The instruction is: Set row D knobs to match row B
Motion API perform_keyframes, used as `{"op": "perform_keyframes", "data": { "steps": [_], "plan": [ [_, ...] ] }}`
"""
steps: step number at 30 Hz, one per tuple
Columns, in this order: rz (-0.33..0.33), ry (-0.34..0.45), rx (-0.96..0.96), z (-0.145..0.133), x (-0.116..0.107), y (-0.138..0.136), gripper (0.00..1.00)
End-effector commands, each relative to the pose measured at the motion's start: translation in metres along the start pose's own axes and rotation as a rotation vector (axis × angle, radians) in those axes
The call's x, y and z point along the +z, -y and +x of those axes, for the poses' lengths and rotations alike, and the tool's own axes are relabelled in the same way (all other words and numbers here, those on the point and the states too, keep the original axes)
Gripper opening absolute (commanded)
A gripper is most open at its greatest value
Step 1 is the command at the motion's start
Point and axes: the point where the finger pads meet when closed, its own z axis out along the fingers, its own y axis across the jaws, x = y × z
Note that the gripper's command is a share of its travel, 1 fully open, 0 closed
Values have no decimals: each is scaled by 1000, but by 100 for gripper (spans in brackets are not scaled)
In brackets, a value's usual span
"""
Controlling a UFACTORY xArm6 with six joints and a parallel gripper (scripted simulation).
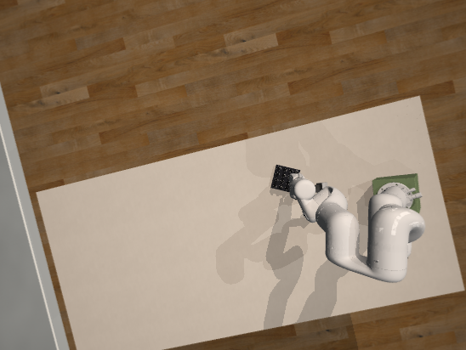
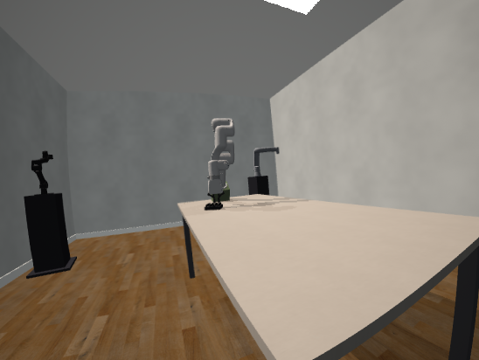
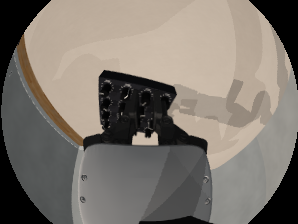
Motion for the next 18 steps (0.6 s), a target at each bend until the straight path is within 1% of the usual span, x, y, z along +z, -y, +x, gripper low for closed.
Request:
{"op": "perform_keyframes", "data": {
  "steps": [1, 13, 18],
  "plan": [
    [0, 2, 0, -1, 0, 0, 19],
    [0, 2, 0, -1, -1, 0, 19],
    [0, 2, 0, -1, -6, 0, 19]
  ]
}}
